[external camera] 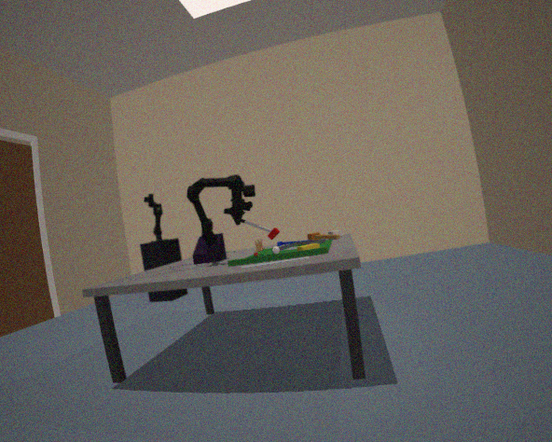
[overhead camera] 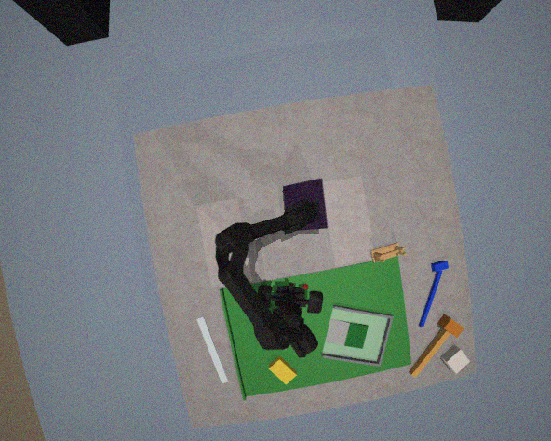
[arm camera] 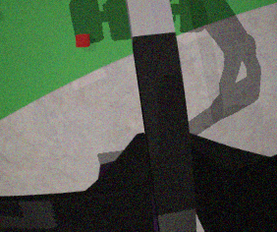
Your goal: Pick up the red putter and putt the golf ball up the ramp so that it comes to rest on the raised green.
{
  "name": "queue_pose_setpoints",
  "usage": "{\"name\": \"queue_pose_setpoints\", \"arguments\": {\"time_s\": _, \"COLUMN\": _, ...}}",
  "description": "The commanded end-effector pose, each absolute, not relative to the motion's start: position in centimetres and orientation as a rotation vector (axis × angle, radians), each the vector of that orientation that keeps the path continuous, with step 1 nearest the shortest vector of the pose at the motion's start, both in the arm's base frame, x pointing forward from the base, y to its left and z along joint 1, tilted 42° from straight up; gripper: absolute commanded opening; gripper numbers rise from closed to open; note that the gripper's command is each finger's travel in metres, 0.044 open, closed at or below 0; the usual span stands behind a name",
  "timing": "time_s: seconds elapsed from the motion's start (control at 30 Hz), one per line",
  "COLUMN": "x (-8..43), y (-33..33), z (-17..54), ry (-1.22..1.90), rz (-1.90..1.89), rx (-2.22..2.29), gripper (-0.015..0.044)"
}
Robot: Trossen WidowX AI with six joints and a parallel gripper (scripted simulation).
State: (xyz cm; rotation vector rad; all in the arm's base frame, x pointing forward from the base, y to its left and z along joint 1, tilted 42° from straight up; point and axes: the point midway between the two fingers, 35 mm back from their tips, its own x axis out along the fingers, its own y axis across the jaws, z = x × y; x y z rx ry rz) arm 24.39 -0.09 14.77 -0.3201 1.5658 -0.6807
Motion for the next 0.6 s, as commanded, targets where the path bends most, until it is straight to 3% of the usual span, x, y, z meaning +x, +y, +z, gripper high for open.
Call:
{"name": "queue_pose_setpoints", "arguments": {"time_s": 0.0, "x": 24.3, "y": -0.2, "z": 15.4, "ry": 1.543, "rz": -0.71, "rx": -0.296, "gripper": 0.0}}
{"name": "queue_pose_setpoints", "arguments": {"time_s": 0.57, "x": 24.8, "y": -3.0, "z": 12.2, "ry": 1.584, "rz": -0.826, "rx": -0.237, "gripper": 0.0}}
